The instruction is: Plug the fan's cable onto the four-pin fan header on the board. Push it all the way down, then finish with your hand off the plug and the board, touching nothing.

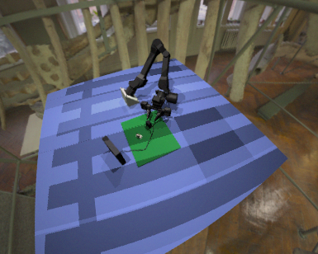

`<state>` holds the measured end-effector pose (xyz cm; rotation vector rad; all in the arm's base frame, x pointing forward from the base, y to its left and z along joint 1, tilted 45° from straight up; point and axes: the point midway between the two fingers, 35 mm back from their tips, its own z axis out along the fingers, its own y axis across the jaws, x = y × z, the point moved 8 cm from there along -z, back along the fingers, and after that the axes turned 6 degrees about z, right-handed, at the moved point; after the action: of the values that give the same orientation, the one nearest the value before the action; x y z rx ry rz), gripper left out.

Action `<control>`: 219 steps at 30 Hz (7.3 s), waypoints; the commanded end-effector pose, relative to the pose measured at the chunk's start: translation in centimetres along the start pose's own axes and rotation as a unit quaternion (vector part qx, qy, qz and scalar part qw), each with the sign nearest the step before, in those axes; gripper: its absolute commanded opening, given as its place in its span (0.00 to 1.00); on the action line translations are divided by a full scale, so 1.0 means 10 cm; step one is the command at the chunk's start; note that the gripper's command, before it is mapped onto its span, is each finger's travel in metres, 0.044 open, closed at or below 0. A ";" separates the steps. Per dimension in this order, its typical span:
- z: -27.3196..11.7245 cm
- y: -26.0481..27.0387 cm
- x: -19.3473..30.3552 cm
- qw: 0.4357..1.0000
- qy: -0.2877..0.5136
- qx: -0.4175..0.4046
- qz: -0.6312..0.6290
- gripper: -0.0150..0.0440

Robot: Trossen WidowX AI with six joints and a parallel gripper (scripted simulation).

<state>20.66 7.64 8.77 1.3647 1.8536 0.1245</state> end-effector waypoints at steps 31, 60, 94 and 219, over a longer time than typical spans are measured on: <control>-0.77 -0.01 -0.38 1.000 0.011 0.021 -0.018 0.60; -0.37 0.03 -0.57 0.928 0.253 0.216 -0.166 0.60; 0.05 0.09 -1.08 0.802 0.575 0.124 -0.105 0.60; 1.11 -0.03 -0.96 0.668 0.563 -0.274 -0.403 0.25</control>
<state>28.47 -4.41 6.24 -0.2258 2.8549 1.1601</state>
